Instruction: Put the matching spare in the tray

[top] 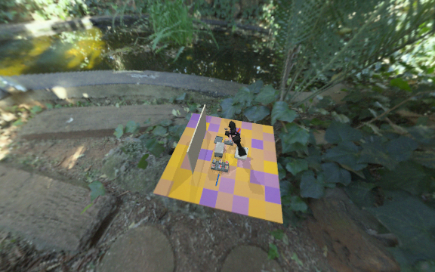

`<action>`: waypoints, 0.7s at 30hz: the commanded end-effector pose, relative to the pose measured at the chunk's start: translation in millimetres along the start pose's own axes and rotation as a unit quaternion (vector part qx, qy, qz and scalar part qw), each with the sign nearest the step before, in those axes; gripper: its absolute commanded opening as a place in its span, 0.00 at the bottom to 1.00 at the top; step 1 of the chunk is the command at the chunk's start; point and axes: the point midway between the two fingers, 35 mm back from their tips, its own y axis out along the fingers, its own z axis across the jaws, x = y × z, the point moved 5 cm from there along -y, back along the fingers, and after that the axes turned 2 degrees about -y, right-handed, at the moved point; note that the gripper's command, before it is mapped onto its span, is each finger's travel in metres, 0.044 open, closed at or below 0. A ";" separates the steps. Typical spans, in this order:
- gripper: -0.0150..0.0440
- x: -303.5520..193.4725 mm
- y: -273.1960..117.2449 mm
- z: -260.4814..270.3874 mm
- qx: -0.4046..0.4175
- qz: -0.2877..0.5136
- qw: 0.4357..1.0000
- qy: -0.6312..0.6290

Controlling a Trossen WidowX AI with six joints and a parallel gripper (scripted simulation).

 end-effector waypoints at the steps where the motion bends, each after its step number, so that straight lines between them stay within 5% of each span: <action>1: 0.76 -1.2 14.1 -2.2 -0.001 0.006 1.000 0.005; 21: 0.76 0.7 34.7 -0.7 -0.001 0.005 1.000 0.005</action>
